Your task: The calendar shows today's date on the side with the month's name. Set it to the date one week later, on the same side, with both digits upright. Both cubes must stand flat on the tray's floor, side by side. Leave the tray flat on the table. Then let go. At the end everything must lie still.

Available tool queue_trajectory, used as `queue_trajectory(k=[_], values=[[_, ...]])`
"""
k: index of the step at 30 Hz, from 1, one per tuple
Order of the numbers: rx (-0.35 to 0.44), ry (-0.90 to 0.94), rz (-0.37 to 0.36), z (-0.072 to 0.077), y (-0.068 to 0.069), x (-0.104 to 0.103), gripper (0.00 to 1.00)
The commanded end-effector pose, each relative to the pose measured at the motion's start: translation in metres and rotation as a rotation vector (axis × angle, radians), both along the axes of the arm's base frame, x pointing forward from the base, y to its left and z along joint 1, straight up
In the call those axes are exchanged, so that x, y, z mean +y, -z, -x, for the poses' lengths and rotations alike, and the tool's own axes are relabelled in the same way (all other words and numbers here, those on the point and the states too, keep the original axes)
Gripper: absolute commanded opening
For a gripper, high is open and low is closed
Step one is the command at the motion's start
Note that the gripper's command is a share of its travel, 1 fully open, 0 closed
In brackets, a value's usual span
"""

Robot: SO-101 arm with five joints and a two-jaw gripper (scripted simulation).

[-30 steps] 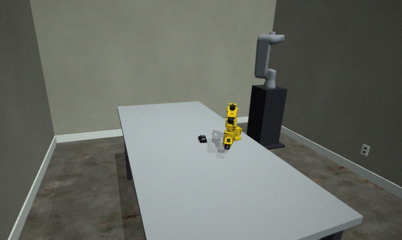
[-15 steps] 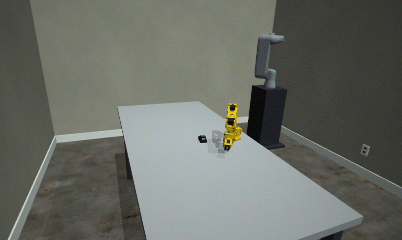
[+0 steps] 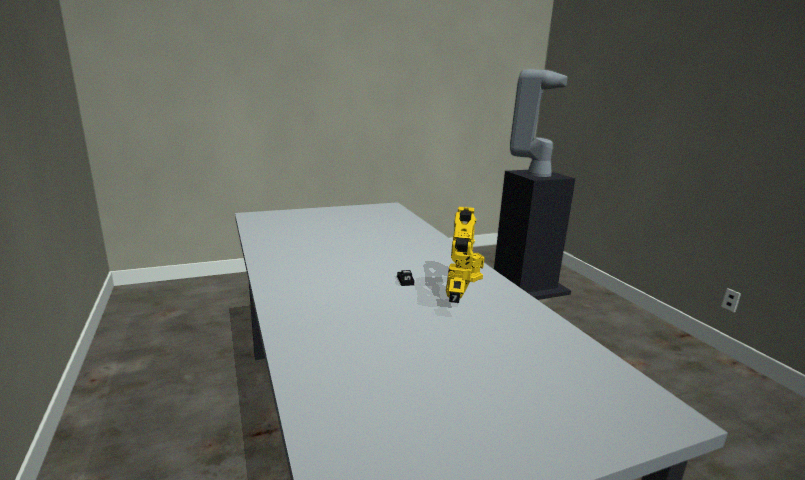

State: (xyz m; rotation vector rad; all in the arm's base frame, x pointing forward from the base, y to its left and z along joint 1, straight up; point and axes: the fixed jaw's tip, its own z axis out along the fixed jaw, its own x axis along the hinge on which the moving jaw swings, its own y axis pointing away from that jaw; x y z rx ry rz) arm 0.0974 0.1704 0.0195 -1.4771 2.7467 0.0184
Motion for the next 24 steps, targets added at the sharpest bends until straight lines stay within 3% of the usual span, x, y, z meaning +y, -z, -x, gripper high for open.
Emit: queue_trajectory(k=[1, 6, 14, 24], values=[[-0.014, -0.012, -0.025, -0.0008, -0.0023, 0.0038, 0.00], [-0.014, -0.012, -0.025, -0.0008, -0.0023, 0.0038, 0.02], [-0.014, -0.012, -0.025, -0.0008, -0.0023, 0.0038, 0.16], [-0.014, -0.012, -0.025, -0.0008, -0.0023, 0.0038, 0.18]])
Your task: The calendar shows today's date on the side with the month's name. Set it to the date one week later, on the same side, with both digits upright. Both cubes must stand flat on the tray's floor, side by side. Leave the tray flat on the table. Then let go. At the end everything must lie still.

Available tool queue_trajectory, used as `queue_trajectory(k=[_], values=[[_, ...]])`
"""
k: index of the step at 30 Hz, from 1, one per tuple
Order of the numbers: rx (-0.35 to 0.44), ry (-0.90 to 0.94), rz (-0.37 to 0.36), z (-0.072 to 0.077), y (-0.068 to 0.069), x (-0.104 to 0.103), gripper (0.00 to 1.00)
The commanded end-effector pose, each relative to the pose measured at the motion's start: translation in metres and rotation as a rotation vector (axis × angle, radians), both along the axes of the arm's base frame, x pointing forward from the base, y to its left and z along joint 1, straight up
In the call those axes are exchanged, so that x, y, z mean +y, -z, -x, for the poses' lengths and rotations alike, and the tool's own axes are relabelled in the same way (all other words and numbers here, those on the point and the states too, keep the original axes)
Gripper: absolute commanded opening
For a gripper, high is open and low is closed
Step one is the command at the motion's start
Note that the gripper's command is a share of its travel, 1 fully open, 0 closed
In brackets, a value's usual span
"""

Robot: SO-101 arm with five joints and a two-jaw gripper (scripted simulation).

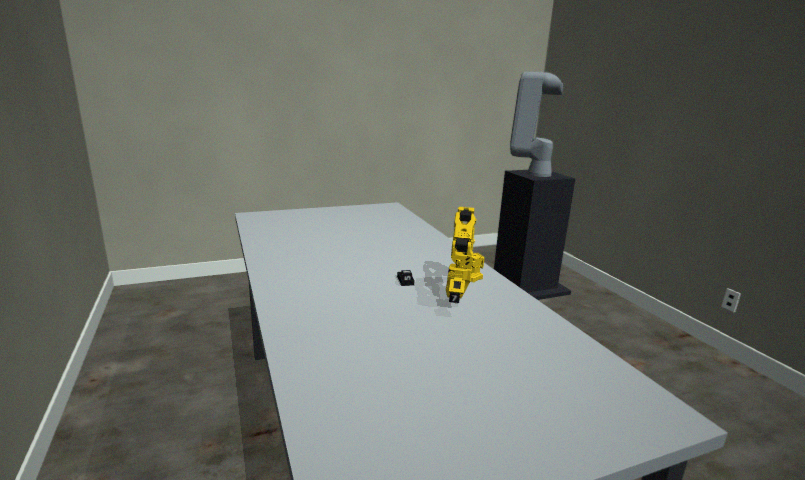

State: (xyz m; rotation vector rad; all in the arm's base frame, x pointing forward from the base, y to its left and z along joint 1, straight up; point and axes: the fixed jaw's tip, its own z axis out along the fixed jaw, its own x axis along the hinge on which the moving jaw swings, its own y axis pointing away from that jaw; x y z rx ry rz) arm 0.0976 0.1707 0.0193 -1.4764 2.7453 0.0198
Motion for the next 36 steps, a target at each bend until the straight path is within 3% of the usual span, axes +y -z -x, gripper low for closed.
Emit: queue_trajectory(k=[1, 21, 36], values=[[-0.013, -0.012, -0.023, -0.0006, -0.0025, 0.0035, 0.18], [-0.013, -0.012, -0.023, -0.0006, -0.0025, 0.0035, 0.35], [-0.013, -0.012, -0.023, -0.0010, -0.0075, 0.0042, 0.36]])
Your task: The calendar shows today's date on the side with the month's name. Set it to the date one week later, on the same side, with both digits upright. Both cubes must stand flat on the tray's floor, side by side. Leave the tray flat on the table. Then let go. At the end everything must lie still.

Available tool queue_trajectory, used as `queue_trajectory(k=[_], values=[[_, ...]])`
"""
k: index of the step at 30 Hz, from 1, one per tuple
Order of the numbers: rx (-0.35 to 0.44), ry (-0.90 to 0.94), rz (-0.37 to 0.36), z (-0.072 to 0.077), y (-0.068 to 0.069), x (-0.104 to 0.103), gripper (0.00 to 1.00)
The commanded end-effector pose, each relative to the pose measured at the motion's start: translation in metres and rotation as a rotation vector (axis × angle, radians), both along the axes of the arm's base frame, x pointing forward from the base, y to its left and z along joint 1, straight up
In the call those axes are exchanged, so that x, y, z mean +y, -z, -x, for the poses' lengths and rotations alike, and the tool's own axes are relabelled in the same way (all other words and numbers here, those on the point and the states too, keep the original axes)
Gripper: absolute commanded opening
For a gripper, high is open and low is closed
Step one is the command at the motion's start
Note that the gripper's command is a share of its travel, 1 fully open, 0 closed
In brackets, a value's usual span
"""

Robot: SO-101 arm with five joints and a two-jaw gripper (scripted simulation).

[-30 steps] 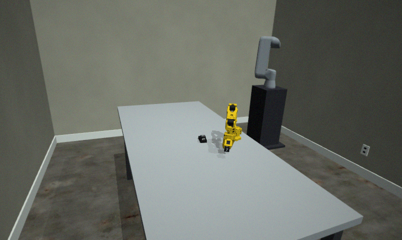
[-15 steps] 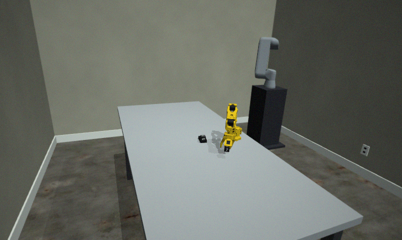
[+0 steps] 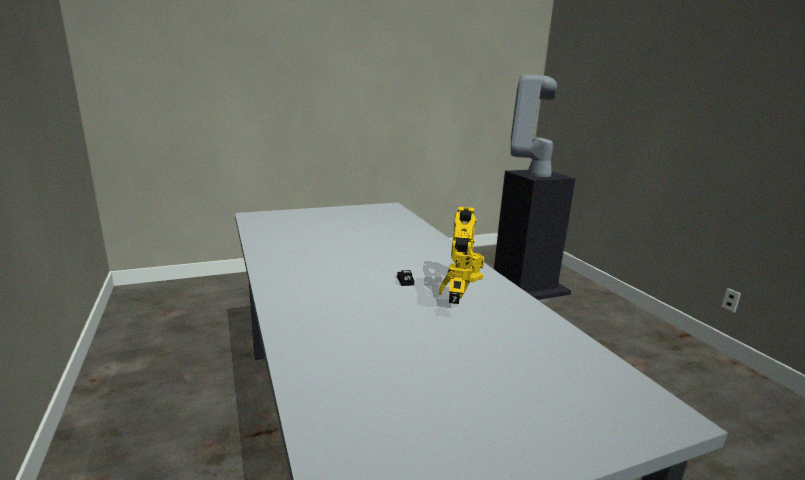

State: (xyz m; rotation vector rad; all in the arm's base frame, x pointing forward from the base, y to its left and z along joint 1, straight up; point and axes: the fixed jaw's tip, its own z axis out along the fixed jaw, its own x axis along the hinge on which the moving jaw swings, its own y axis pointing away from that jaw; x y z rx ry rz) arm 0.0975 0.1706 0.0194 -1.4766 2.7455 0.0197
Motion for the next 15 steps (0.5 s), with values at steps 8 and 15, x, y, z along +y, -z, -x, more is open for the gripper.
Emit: queue_trajectory(k=[8, 15], values=[[-0.014, -0.012, -0.023, -0.002, -0.032, 0.005, 0.36], [-0.014, -0.012, -0.023, -0.001, -0.050, 0.004, 0.36]])
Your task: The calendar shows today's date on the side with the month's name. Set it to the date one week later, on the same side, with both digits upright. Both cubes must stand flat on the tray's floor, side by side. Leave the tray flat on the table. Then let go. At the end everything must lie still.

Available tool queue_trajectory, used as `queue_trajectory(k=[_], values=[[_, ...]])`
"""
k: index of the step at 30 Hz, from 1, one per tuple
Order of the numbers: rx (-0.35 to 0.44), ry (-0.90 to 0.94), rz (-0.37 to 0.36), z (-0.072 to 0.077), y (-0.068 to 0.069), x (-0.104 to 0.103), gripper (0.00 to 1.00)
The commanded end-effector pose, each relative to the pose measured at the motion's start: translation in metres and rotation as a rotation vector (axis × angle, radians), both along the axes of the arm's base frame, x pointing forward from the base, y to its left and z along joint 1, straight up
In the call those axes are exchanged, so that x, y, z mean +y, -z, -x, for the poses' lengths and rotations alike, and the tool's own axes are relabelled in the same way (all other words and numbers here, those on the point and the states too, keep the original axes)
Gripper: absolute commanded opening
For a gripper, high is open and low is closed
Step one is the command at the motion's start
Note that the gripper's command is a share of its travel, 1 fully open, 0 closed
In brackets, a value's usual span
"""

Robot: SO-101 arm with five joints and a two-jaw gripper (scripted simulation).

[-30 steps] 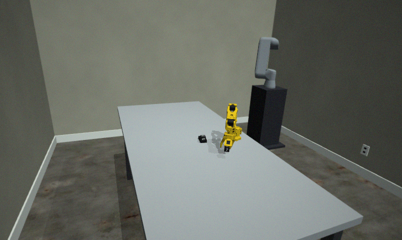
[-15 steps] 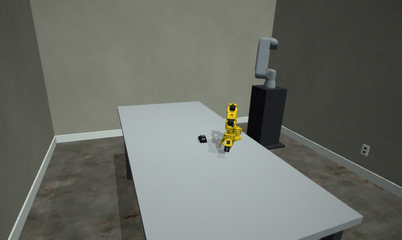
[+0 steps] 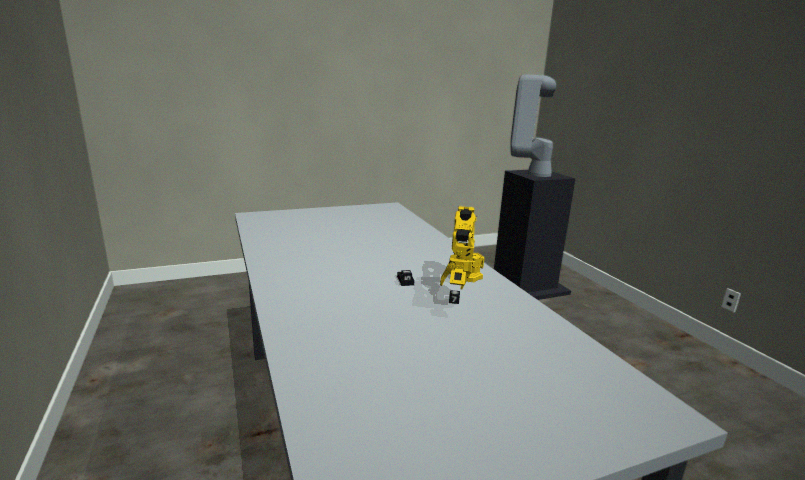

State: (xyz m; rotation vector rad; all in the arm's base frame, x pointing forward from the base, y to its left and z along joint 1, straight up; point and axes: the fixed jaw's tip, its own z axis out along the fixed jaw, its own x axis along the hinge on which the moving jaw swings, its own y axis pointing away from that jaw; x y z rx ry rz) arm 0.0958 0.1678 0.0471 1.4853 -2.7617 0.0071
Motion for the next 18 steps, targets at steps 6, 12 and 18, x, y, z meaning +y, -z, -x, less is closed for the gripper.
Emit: queue_trajectory(k=[6, 12, 18], values=[[-0.032, -0.012, -0.053, -0.0013, -0.0336, 0.0045, 0.36], [-0.032, -0.012, -0.053, -0.0011, -0.0347, 0.0042, 0.36], [-0.032, -0.012, -0.053, -0.0011, -0.0347, 0.0042, 0.36]])
